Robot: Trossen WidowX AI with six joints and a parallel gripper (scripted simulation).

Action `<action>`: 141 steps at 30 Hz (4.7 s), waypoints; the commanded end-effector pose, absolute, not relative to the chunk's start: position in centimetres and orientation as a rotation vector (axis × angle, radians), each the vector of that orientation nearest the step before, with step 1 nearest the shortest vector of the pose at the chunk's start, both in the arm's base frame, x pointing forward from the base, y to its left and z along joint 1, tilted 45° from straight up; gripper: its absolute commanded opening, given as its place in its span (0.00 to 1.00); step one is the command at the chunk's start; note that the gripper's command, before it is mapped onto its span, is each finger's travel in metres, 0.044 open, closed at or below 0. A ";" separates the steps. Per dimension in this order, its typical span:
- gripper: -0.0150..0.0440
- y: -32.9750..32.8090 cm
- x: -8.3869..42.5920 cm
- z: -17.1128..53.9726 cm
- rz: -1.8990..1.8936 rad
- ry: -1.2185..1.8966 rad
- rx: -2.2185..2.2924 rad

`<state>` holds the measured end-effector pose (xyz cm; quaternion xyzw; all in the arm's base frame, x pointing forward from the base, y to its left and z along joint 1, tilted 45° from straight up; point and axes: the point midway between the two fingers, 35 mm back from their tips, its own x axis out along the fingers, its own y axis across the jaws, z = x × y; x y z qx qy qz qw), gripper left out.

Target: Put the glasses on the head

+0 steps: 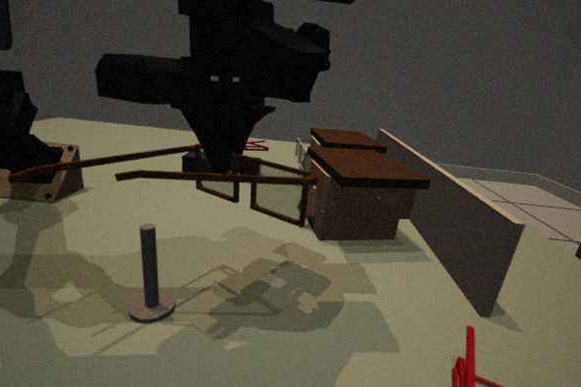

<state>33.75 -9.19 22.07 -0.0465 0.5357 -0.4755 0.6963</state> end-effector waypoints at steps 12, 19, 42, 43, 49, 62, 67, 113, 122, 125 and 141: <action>0.25 -8.2 28.2 21.6 -1.087 1.199 -0.072; 0.25 -8.2 27.7 21.5 -1.090 1.199 -0.069; 0.25 -12.4 27.4 17.4 -1.094 1.197 -0.068; 0.25 -12.4 27.4 17.4 -1.094 1.197 -0.068; 0.25 -12.1 27.4 17.0 -1.094 1.197 -0.068; 0.25 -11.4 27.4 16.3 -1.094 1.198 -0.068; 0.25 -11.1 27.3 16.0 -1.093 1.198 -0.068; 0.25 -8.5 26.1 13.5 -1.092 1.200 -0.067; 0.25 -8.2 25.7 13.2 -1.092 1.201 -0.067; 0.25 -8.1 25.6 13.1 -1.092 1.201 -0.067; 0.25 -8.1 25.6 13.1 -1.092 1.201 -0.067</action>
